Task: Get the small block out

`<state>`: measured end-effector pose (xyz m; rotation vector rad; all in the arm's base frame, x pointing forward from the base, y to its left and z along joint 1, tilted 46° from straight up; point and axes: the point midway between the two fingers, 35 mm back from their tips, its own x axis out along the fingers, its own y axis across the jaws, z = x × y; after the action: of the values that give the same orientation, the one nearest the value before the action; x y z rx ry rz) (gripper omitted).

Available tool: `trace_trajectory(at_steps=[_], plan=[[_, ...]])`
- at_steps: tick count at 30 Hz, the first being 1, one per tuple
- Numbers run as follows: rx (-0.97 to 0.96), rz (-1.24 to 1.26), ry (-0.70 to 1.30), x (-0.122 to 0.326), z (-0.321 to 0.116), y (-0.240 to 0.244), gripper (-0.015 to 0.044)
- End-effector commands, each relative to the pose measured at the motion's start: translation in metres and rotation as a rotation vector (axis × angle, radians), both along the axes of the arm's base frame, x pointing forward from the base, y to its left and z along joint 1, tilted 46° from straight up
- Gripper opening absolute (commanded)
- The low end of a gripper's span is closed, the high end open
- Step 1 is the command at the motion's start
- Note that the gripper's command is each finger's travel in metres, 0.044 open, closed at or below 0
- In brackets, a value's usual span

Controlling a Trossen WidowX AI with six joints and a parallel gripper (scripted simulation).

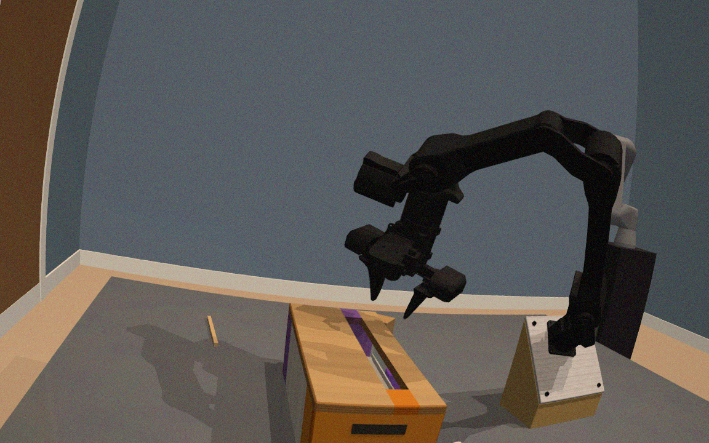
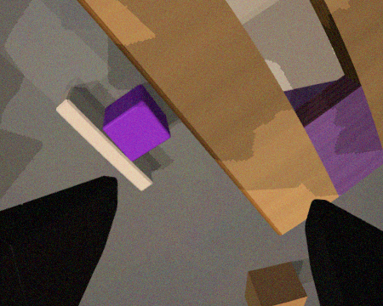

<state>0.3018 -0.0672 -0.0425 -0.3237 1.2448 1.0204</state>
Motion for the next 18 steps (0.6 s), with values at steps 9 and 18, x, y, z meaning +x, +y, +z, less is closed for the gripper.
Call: trace_trajectory(at_steps=[9,18], plan=[[0.134,-1.226,0.642,-0.0148,-0.0080,-0.0118,0.0285],[0.195,-1.652,0.928,-0.0193,-0.0099,-0.0163,0.0285]])
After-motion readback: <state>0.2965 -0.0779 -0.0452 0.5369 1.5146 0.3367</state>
